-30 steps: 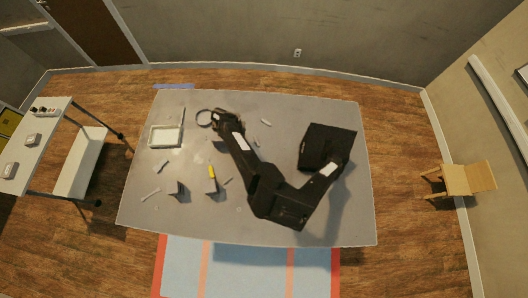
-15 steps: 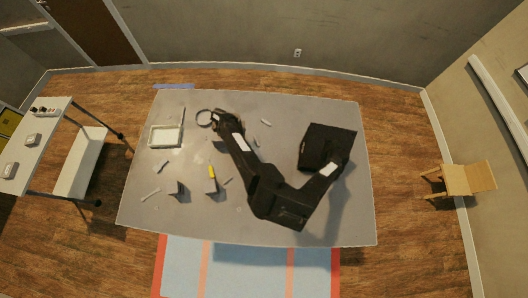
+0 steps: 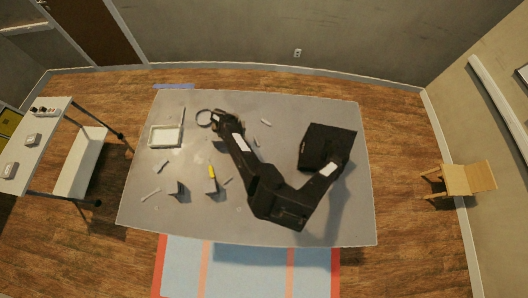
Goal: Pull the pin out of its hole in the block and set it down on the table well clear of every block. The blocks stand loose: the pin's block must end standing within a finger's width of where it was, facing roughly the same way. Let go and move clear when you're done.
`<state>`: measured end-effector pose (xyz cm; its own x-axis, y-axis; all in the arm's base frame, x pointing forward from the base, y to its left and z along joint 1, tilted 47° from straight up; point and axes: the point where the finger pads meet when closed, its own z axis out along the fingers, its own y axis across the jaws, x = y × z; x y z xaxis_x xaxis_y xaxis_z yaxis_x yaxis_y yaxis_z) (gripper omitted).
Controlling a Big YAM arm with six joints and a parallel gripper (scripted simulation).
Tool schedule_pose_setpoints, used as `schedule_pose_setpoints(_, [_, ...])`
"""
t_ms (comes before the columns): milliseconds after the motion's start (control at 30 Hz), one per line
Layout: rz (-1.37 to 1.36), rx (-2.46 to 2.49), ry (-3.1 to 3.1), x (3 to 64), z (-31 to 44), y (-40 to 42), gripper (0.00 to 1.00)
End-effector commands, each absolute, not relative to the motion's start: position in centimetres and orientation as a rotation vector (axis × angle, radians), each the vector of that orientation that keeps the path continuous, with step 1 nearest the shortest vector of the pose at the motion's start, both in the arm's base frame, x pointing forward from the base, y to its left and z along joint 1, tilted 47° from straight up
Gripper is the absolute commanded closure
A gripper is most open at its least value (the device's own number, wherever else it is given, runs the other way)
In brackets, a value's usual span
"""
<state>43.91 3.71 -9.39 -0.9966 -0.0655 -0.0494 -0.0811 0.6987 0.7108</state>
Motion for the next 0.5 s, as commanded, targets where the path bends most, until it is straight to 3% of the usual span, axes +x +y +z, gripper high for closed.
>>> schedule_pose_setpoints(0, [1.183,-0.178,2.862,44.04,-8.57,4.54,1.0])
schedule_pose_setpoints(467, [1.174,-0.184,2.854,43.99,-8.2,4.48,1.0])
